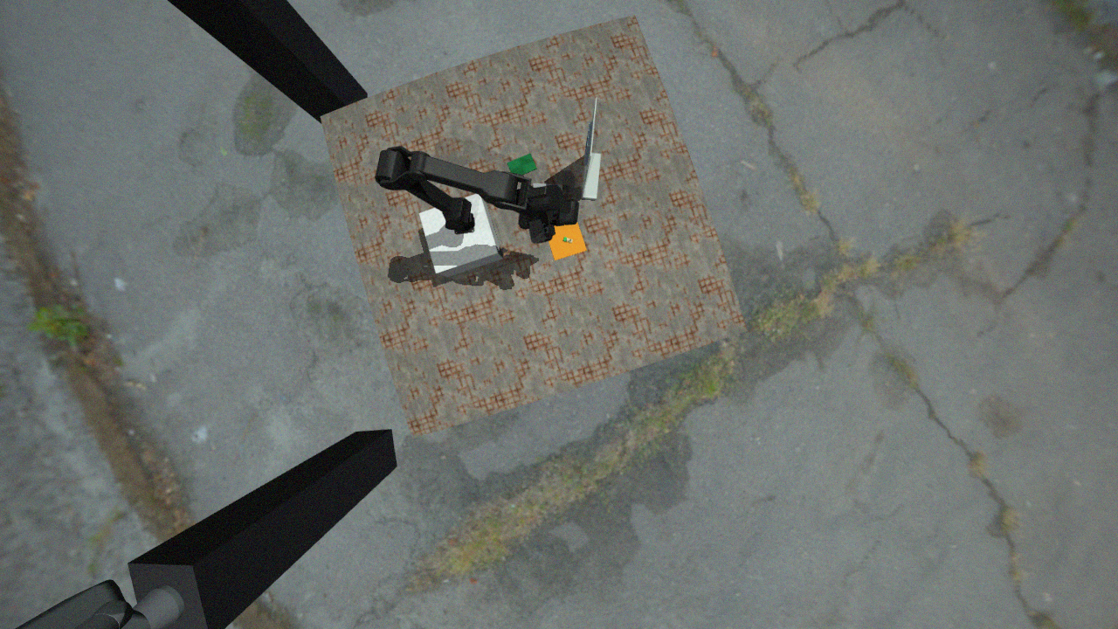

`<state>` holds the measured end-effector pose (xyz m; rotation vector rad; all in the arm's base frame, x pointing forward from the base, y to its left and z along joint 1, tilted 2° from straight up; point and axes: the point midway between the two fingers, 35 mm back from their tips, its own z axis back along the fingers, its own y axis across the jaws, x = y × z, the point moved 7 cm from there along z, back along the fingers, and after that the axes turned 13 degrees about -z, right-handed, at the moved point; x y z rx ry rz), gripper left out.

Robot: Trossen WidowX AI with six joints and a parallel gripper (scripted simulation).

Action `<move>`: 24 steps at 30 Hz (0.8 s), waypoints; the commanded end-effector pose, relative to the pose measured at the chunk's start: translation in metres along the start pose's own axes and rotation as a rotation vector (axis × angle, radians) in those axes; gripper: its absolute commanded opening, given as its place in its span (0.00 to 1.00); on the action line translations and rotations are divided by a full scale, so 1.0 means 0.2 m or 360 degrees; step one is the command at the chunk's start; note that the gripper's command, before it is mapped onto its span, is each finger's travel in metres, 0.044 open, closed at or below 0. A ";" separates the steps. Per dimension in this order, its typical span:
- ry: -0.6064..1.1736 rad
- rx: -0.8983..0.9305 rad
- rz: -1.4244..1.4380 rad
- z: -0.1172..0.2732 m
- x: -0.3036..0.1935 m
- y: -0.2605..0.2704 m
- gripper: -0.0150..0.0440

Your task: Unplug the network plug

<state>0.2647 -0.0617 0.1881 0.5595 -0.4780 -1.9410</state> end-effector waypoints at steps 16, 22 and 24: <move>0.0008 0.0015 0.0010 0.14 -0.02 0.06 0.96; 0.0008 0.0015 0.0010 0.14 -0.02 0.06 1.00; 0.0008 0.0015 0.0010 0.14 -0.02 0.06 1.00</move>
